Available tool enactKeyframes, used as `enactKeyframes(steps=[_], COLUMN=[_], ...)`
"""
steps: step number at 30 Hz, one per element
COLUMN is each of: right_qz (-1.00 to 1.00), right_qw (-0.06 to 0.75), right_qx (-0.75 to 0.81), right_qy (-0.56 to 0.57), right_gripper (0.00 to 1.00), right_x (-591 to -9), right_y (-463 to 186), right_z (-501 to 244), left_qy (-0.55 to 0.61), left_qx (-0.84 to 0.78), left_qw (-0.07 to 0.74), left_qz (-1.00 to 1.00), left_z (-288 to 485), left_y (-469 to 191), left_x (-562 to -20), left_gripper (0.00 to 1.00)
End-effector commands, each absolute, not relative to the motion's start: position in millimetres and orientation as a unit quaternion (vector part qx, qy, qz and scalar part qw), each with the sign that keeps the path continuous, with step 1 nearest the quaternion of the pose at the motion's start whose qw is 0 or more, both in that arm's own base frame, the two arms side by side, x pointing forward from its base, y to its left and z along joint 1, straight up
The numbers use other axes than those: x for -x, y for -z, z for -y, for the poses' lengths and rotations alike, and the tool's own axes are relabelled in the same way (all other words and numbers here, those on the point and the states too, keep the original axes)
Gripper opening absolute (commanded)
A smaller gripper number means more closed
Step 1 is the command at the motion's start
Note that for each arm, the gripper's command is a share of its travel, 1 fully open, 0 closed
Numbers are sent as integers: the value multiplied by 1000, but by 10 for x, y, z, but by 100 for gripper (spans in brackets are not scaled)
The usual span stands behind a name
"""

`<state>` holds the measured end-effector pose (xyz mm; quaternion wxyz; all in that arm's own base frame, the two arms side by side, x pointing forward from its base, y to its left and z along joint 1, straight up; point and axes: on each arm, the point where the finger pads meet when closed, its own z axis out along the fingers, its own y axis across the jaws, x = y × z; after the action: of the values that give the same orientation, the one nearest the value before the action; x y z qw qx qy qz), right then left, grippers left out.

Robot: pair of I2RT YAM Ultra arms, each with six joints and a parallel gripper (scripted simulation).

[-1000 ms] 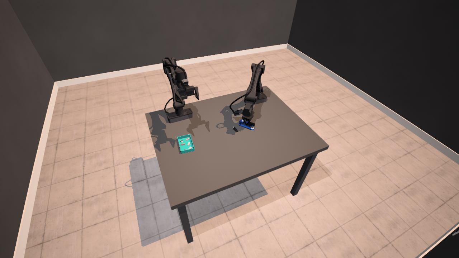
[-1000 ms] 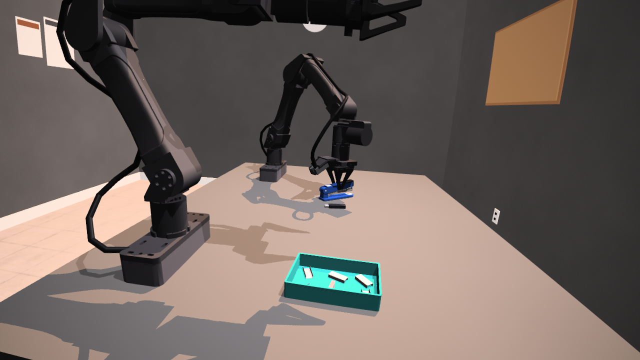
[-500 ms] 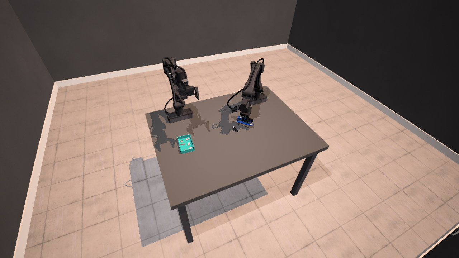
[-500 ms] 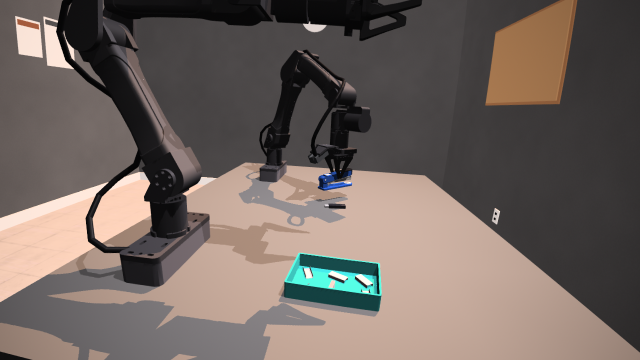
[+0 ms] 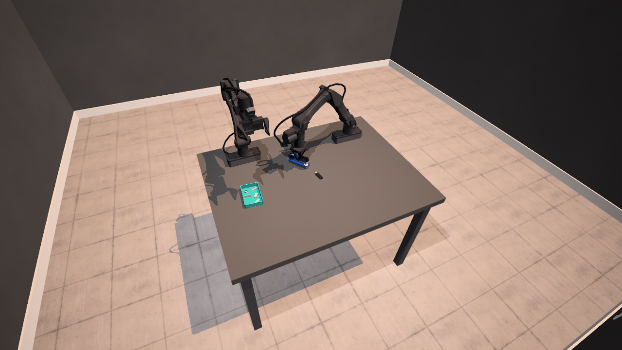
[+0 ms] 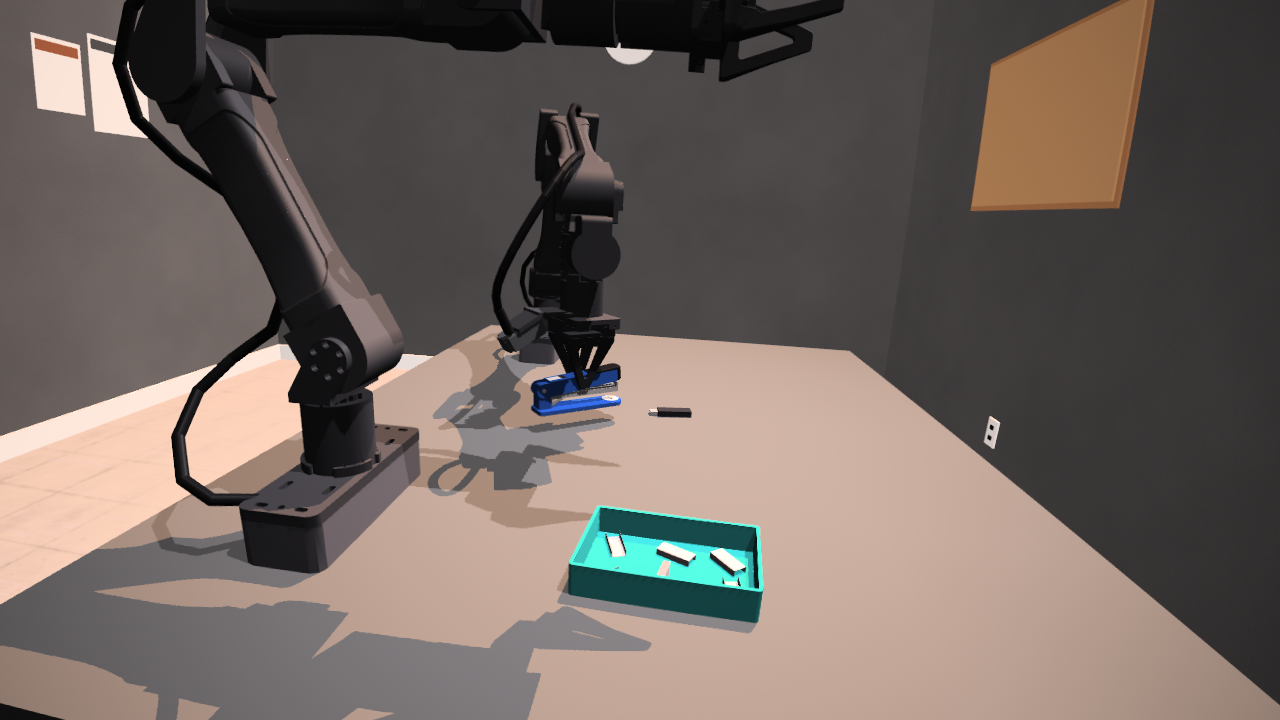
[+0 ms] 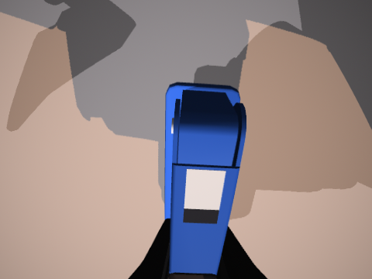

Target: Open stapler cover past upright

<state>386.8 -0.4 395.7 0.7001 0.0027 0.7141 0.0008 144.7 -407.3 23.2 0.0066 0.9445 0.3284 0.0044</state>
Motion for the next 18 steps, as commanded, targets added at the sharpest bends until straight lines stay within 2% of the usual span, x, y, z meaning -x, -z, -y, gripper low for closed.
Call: enactKeyframes(steps=[1,7,18], right_qz=[-701,-701,-701], right_qw=[713,713,713], right_qx=[0,0,0], right_qy=[0,0,0], right_gripper=[100,100,100], right_x=[-3803,-3803,-3803], right_y=[-4134,-4134,-4134], right_z=[-10,-10,-10], left_qy=[-5,-4,-1], left_qx=[-937,-937,-836], left_qw=[3,9,6], left_qz=[-348,-350,-549], left_z=[4190,4273,4260], left_y=[-325,-349,-342], left_x=[-1345,-1259,-1278], left_gripper=[17,17,17])
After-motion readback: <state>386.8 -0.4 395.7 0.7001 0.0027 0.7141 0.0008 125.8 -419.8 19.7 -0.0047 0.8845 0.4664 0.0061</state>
